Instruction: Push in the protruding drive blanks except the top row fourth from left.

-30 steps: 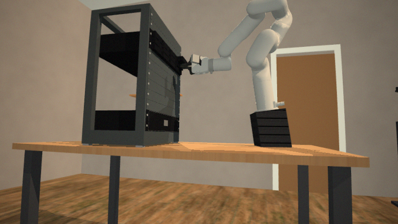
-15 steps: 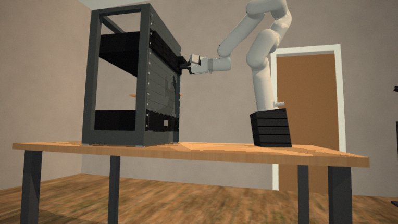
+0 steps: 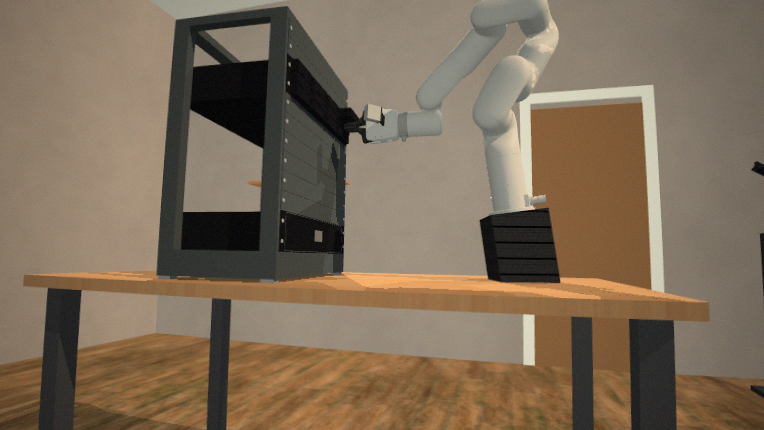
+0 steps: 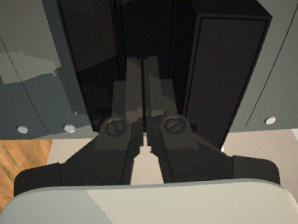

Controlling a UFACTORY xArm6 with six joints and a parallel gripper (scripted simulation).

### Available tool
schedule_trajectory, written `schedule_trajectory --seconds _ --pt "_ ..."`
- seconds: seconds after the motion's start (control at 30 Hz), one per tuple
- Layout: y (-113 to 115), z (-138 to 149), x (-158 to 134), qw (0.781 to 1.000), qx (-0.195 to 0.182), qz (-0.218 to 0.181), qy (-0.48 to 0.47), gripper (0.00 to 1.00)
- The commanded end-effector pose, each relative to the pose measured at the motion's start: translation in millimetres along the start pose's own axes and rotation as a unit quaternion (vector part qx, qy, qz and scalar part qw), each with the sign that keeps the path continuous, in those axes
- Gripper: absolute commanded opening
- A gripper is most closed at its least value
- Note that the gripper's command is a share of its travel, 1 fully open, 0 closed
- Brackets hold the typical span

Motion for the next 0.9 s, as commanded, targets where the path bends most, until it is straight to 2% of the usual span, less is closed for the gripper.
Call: schedule_trajectory --seconds 0.0,0.87 --pt "-0.6 1.2 -0.2 1.0 -0.001 0.0 0.0 0.0" --pt "-5.8 1.2 -0.2 1.0 -0.001 0.0 0.0 0.0"
Point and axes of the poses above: the point where the finger pads meet when closed, its own y axis back along the fingers, its own z axis across the jaws, x = y × z, the point moved 10 cm from there along y, back along the fingers, and after that the axes turned 5 degrees about y, right-handed, at the moved point
